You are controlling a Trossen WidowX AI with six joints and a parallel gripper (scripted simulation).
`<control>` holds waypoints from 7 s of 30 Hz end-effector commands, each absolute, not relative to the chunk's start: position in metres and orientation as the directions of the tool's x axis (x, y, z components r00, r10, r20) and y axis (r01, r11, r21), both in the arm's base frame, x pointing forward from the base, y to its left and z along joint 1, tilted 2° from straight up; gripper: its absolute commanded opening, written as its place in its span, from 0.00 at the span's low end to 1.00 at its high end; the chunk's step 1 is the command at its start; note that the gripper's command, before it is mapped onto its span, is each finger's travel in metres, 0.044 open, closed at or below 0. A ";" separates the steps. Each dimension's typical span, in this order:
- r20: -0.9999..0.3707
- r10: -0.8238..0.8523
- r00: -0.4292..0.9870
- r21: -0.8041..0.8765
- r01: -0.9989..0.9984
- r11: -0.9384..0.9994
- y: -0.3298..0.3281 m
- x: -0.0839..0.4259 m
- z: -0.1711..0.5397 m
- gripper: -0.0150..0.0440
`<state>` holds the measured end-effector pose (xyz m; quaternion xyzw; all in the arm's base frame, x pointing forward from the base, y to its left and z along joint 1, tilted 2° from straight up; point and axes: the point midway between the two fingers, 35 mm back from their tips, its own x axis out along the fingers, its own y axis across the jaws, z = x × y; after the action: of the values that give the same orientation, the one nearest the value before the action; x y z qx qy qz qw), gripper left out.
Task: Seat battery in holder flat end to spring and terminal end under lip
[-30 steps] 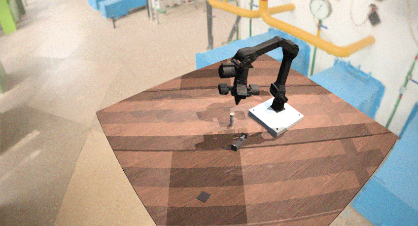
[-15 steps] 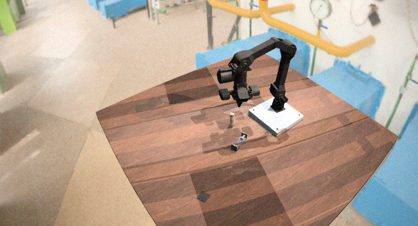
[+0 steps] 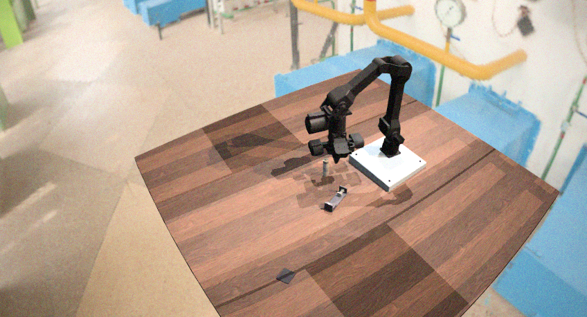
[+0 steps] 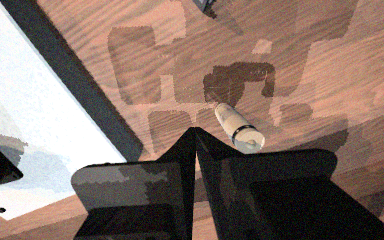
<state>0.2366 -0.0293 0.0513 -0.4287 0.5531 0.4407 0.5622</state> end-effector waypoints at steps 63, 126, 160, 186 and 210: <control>-1.000 0.020 0.010 -0.005 -0.969 0.248 -0.046 0.298 0.127 0.25; -1.000 0.023 0.008 0.025 0.240 0.970 -0.049 0.319 0.018 0.63; -1.000 0.024 0.008 0.025 0.215 0.976 -0.045 0.320 0.060 0.36; -0.999 0.035 0.010 0.025 -0.495 0.869 0.098 0.311 0.090 0.36; -0.960 0.154 0.233 0.021 -0.490 0.872 0.102 0.316 0.051 0.36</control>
<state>0.3172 0.1015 0.0553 -0.1467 0.5951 0.2039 0.7634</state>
